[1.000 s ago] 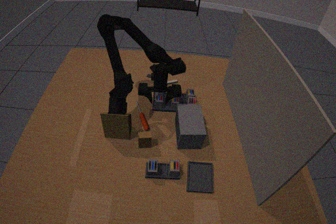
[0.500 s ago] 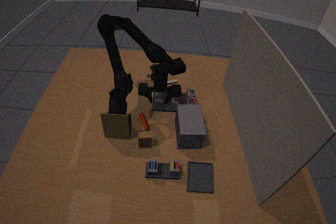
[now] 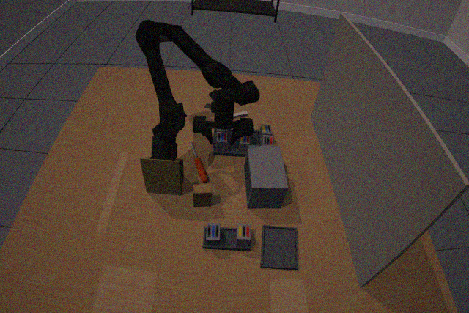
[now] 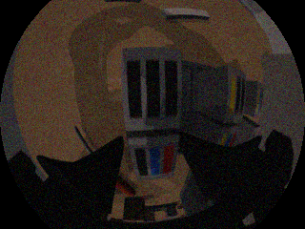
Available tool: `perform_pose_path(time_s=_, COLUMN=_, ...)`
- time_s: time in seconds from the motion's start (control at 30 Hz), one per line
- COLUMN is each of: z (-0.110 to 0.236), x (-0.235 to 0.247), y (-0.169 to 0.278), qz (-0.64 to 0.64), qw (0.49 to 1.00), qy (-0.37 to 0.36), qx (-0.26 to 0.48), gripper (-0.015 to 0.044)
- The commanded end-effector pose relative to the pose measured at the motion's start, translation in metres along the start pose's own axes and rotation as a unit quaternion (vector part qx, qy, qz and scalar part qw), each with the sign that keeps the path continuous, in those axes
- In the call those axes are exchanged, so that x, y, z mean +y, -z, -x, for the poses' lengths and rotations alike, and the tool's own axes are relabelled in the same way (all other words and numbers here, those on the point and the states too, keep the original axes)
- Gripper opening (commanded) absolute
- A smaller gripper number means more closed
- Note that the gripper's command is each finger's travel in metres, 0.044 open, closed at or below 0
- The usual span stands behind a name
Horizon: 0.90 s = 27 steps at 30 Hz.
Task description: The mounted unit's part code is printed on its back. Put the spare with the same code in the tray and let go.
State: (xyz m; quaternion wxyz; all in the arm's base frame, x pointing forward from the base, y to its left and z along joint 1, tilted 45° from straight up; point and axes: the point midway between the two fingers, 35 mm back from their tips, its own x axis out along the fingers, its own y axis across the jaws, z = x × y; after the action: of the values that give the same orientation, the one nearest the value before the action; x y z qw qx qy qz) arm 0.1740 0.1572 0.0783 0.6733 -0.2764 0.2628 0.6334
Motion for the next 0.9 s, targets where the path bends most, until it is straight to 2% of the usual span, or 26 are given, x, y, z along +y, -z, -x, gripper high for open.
perform_pose_path(time_s=0.0, z=-0.0006, x=0.0, y=0.0012, qz=-0.002, qw=1.0, qy=0.0, qx=0.003, gripper=0.03)
perform_pose_path(time_s=0.17, z=0.0, x=0.0, y=0.0, qz=0.0, qw=1.0, qy=0.0, qx=0.0, gripper=0.0169)
perform_pose_path(time_s=0.43, z=0.0, x=0.0, y=0.0, qz=0.0, qw=1.0, qy=0.0, qx=0.0, gripper=0.0115)
perform_pose_path(time_s=0.57, z=0.0, x=0.0, y=0.0, qz=0.0, qw=1.0, qy=0.0, qx=0.0, gripper=0.001)
perform_pose_path(time_s=0.87, z=0.0006, x=-0.0002, y=0.0001, qz=0.0, qw=1.0, qy=0.0, qx=0.0, gripper=0.0)
